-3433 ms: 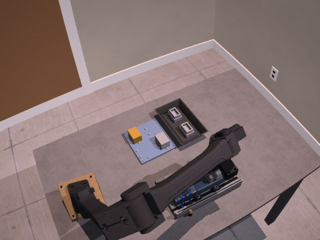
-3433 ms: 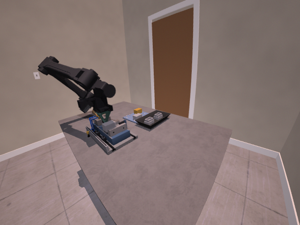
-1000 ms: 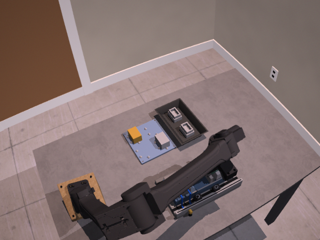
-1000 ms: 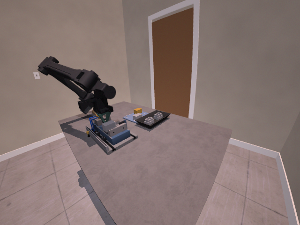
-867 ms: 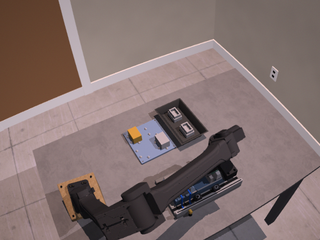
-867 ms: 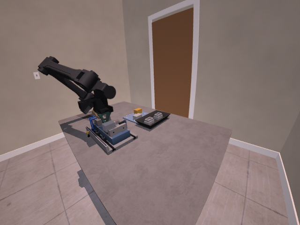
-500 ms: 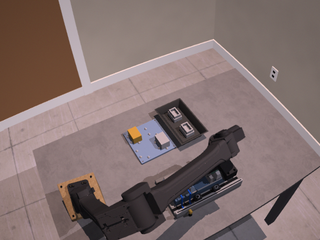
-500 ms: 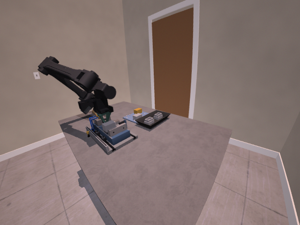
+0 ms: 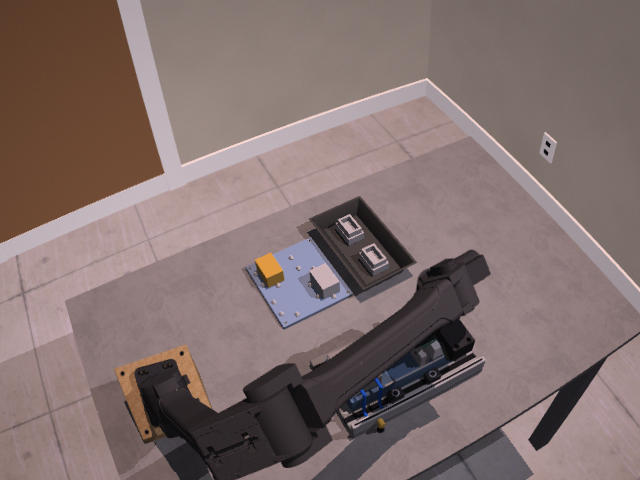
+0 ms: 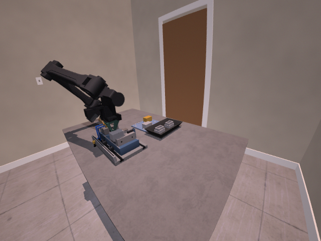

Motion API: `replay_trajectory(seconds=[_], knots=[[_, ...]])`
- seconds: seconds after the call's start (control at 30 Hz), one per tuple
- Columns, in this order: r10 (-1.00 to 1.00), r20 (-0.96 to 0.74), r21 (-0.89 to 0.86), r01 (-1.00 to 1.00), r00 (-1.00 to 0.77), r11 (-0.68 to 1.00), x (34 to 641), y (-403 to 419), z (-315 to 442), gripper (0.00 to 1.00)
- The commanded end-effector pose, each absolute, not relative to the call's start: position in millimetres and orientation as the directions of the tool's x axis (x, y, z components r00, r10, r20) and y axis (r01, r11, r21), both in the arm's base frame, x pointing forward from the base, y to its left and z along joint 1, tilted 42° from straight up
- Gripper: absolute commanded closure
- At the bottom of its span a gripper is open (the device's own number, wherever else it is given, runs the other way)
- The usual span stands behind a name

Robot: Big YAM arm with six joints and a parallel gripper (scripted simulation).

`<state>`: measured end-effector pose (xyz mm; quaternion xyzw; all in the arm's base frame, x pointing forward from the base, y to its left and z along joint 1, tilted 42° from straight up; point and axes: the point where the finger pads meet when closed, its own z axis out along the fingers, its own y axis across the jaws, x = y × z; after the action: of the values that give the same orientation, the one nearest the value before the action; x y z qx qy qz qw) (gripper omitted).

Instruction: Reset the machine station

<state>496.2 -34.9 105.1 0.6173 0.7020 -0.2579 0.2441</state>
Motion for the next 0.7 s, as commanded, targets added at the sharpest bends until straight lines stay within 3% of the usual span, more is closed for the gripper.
replay_trajectory(seconds=[0.0,0.67], knots=[[0.743,-0.662,-0.016,0.994,-0.095,0.112,516.5,-33.6,116.4,1.00],[0.742,-0.662,-0.026,0.994,-0.099,0.110,520.2,-34.6,116.1,1.00]])
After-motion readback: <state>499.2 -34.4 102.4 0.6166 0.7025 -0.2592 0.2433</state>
